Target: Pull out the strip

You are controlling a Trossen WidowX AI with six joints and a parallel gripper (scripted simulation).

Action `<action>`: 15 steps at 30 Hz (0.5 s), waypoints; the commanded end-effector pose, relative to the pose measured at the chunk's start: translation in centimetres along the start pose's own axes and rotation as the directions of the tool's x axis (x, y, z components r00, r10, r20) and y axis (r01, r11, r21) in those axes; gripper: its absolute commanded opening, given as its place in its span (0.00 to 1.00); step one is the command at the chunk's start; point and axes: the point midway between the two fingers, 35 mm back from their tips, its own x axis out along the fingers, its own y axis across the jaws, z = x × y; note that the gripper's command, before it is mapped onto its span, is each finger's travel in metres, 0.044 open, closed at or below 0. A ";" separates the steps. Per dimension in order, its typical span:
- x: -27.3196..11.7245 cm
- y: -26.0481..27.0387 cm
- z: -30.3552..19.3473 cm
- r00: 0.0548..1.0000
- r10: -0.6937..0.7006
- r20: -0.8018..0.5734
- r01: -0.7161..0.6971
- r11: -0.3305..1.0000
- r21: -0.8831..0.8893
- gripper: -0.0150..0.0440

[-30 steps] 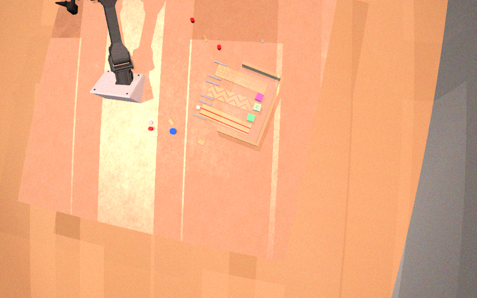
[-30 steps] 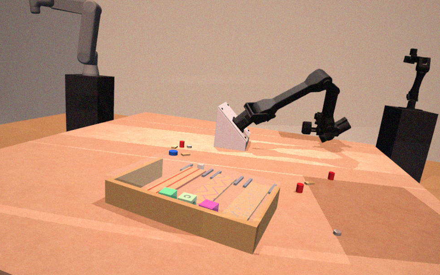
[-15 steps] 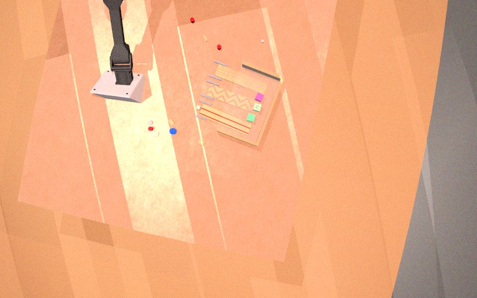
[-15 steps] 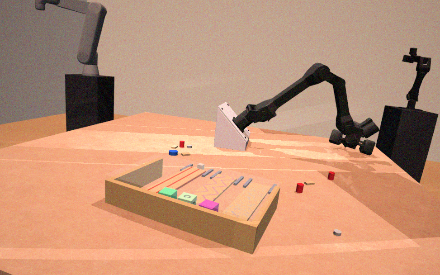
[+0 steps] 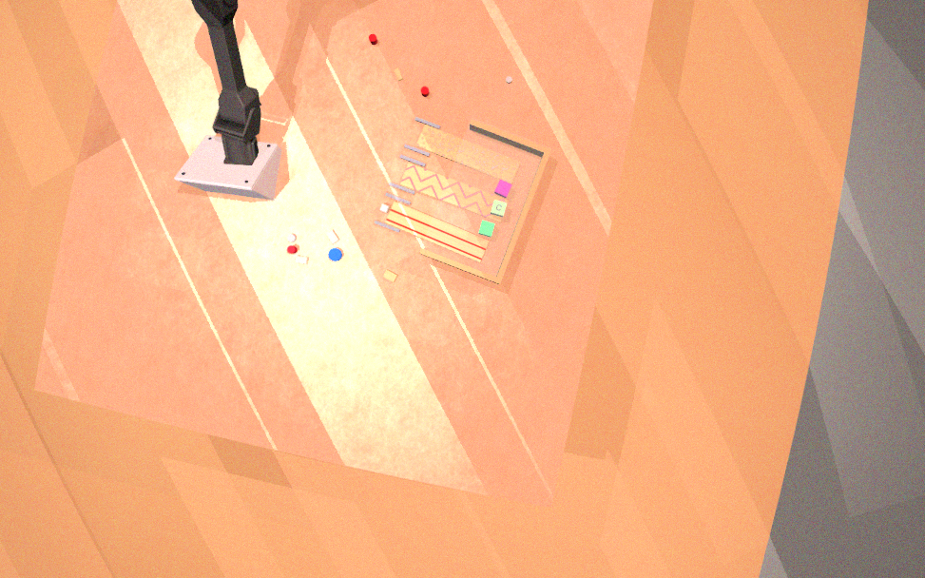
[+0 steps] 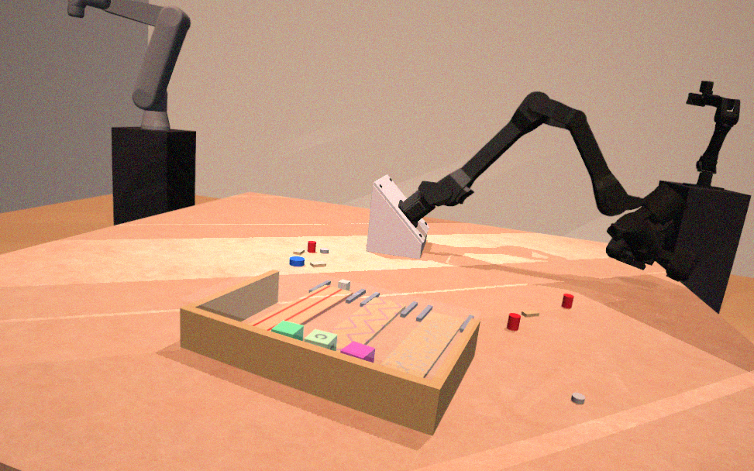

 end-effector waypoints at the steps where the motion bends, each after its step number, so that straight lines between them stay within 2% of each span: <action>1: -3.5 -3.3 -3.6 0.990 -0.104 -0.096 0.111 0.991 0.071 0.93; 11: -17.0 -9.2 -14.0 0.864 -0.350 -0.362 0.455 0.849 0.267 0.93; 15: -22.2 -10.1 -16.6 0.779 -0.442 -0.446 0.583 0.773 0.251 0.93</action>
